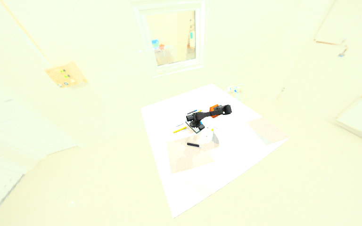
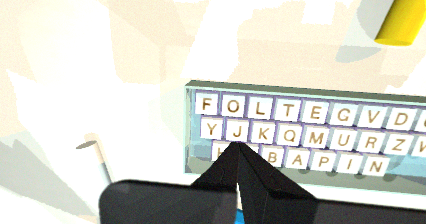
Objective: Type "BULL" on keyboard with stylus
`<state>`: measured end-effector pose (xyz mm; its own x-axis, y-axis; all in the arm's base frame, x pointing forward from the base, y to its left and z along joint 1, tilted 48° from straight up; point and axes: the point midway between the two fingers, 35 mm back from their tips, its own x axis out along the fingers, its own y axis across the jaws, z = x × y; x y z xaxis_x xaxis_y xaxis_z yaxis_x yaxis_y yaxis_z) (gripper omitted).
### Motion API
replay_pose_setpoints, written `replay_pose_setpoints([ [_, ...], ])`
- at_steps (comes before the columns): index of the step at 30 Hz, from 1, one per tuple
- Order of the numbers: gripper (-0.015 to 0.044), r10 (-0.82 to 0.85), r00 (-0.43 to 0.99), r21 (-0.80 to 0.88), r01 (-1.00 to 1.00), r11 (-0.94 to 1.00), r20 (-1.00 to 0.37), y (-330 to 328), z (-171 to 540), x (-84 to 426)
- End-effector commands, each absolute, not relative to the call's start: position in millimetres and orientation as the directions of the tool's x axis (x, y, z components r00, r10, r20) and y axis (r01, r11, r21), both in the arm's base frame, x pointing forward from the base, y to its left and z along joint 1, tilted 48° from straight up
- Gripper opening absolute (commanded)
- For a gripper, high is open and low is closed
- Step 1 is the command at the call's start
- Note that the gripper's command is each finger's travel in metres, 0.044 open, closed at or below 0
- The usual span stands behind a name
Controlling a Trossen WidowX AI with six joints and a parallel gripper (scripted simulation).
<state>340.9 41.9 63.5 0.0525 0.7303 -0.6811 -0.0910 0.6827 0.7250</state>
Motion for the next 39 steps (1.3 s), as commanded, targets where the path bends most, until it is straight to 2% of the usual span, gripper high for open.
replay_pose_setpoints([
  [1, 0.0000, 0.735, 0.055, 0.729, -0.093, 0.678, -0.676, 39.9, 62.9, 342.2],
  [6, 0.0000, 0.733, 0.056, 0.727, -0.094, 0.680, -0.678, -1.8, 18.2, 347.8],
  [18, 0.0000, 0.733, 0.056, 0.727, -0.094, 0.680, -0.678, -5.1, 14.6, 348.2],
  [24, 0.0000, 0.731, 0.056, 0.726, -0.095, 0.682, -0.680, -48.0, -30.6, 354.1],
  [36, 0.0000, 0.731, 0.056, 0.726, -0.095, 0.682, -0.680, -48.9, -31.7, 353.1],
  [39, 0.0000, 0.732, 0.056, 0.726, -0.094, 0.681, -0.679, -40.6, -23.6, 337.7],
])
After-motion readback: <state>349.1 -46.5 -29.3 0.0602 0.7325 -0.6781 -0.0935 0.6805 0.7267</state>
